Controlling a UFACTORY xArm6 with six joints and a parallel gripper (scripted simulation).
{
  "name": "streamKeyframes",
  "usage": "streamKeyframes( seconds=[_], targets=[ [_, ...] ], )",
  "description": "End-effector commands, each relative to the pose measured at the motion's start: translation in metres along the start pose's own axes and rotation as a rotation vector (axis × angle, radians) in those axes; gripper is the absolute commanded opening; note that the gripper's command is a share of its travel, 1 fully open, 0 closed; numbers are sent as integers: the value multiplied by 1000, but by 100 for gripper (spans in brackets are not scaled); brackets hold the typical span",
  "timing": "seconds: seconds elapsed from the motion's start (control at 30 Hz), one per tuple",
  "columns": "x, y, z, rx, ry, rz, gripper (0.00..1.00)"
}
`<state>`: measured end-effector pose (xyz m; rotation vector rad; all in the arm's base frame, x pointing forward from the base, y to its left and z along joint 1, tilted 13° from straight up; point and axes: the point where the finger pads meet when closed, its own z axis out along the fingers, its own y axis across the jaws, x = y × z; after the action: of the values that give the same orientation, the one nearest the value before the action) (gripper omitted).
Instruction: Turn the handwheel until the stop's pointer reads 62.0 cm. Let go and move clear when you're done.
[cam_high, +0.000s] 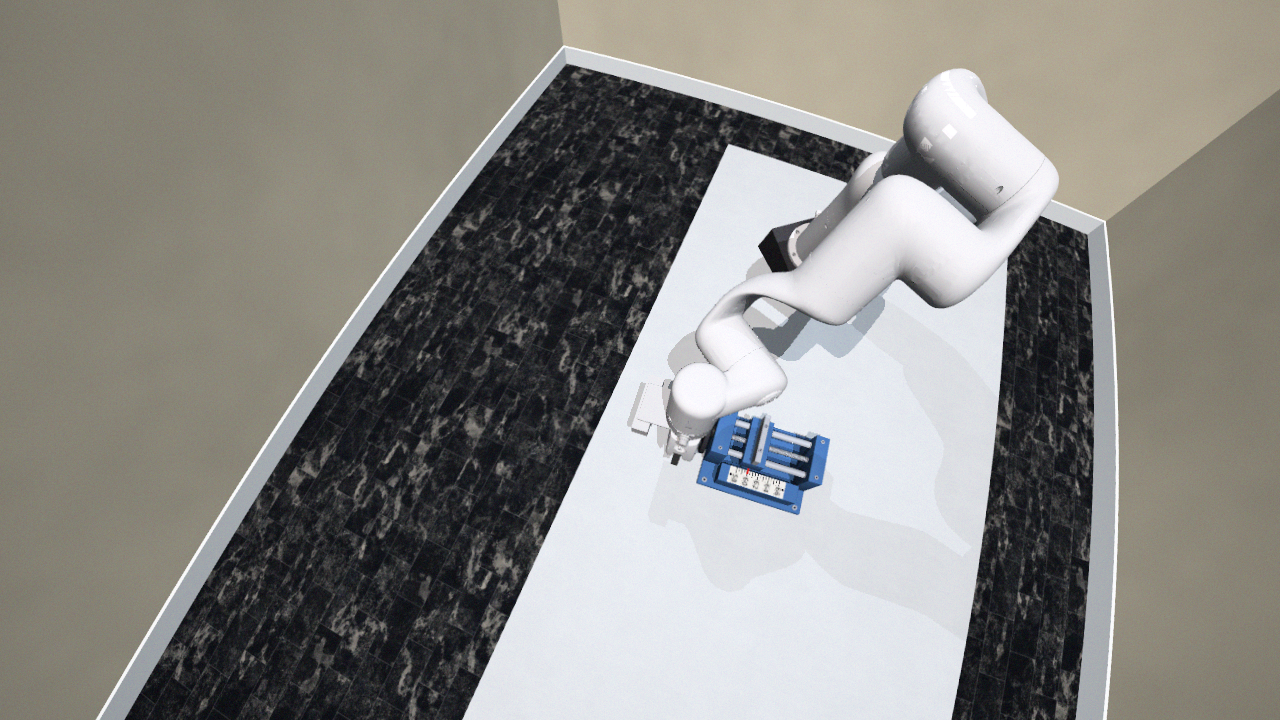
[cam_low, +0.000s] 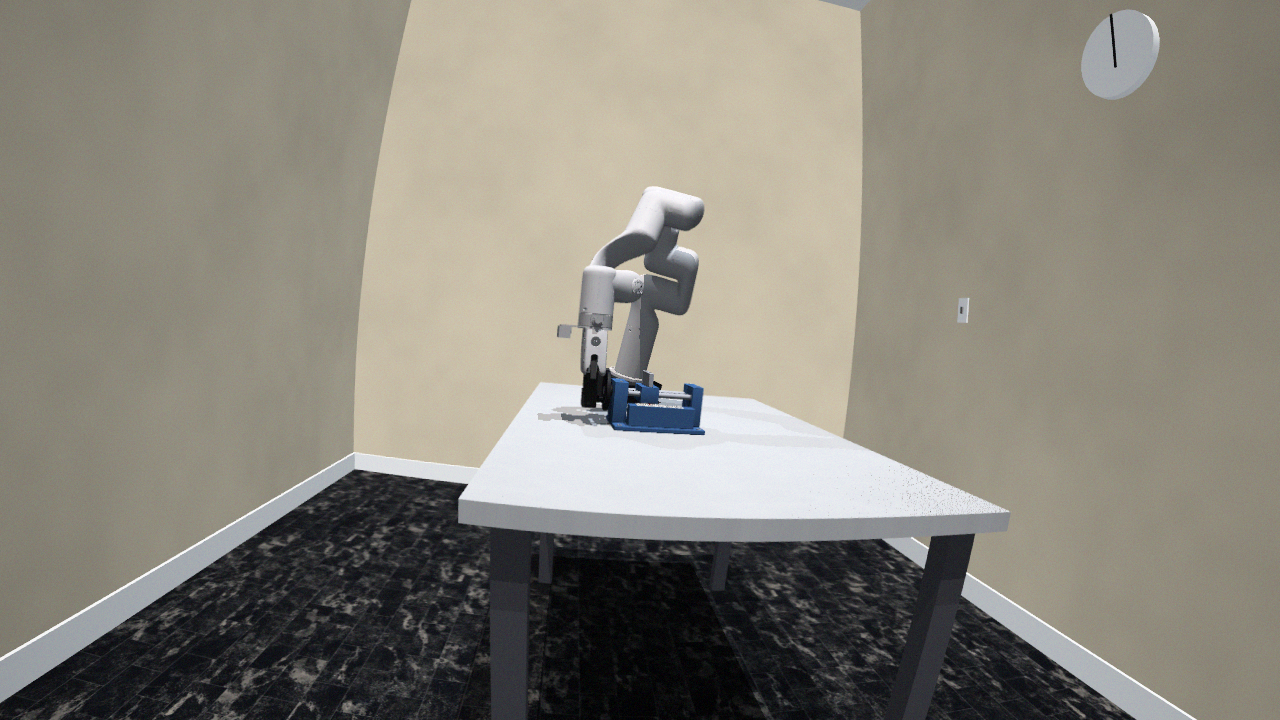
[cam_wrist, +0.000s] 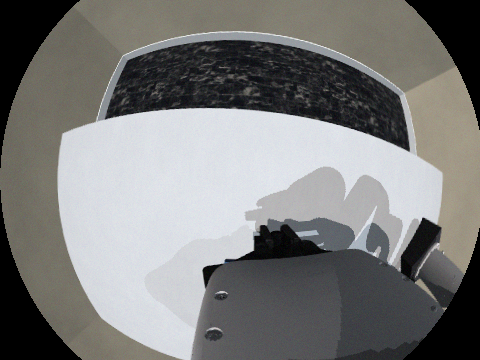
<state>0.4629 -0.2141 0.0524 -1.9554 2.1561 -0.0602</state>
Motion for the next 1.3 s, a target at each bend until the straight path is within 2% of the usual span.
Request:
streamKeyframes(
  seconds=[0.0,1.27],
  targets=[
    [1,-2,-3,2,1,0,6],
    [1,-4,-10,2,1,0,6]
  ],
)
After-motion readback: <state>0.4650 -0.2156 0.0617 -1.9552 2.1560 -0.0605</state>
